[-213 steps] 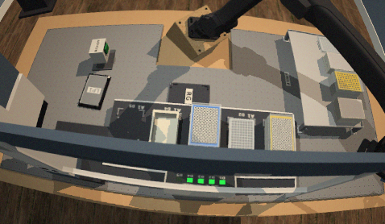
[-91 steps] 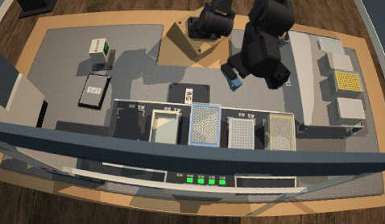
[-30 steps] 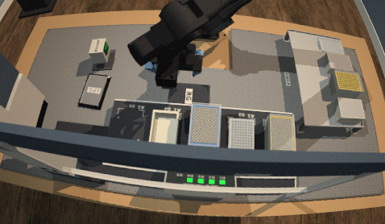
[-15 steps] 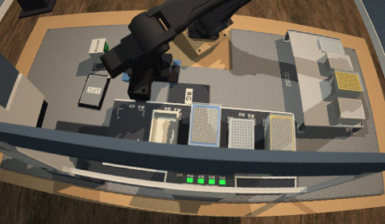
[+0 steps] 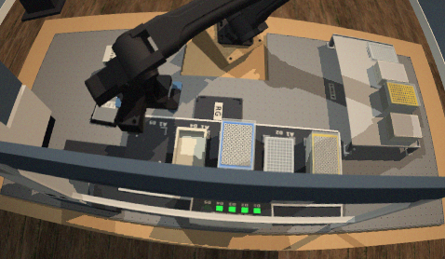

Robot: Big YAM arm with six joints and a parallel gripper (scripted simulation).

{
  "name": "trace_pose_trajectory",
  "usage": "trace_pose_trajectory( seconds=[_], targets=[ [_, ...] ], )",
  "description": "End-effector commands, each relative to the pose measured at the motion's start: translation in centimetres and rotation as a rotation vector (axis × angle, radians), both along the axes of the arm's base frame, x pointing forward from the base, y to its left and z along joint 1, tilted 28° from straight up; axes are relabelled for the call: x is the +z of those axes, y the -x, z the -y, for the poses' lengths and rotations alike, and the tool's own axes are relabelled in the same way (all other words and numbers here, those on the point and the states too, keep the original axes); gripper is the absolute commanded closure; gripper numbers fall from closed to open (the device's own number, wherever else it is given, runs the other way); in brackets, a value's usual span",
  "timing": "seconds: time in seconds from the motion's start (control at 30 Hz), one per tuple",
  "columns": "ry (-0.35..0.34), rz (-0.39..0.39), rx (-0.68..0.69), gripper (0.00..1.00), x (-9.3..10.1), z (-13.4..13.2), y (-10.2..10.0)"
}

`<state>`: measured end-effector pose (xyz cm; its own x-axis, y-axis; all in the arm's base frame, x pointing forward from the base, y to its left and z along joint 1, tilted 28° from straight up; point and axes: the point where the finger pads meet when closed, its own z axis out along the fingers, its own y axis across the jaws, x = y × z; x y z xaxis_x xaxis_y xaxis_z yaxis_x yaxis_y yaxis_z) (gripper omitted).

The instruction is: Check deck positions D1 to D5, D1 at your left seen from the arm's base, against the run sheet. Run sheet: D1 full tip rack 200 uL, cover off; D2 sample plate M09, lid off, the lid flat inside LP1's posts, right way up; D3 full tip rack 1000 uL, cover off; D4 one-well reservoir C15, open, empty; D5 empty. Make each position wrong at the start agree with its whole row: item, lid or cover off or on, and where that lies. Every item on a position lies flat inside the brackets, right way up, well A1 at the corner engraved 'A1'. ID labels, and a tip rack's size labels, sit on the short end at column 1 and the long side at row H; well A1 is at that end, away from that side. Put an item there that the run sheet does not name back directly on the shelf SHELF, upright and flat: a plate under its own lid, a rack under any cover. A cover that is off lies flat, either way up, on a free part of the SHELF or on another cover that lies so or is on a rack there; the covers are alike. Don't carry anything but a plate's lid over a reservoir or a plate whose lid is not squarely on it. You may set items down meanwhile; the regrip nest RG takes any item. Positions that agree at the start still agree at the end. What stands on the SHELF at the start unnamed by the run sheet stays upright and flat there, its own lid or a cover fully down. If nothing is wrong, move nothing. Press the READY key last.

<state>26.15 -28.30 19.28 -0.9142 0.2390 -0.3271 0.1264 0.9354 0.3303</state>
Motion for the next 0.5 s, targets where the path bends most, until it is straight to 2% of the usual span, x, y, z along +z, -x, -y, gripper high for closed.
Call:
trace_pose_trajectory(
  seconds=[0.0,0.17,0.43,0.47],
  targets=[
    [0.068,0.045,-0.01,0.0,1.9,4.2,-1.3],
    [0.069,0.045,-0.01,0.0,1.7,6.5,-2.3],
    [0.054,0.036,-0.012,0.0,1.5,7.7,-2.7],
    [0.067,0.044,-0.012,0.0,2.2,7.5,-2.7]
  ],
)
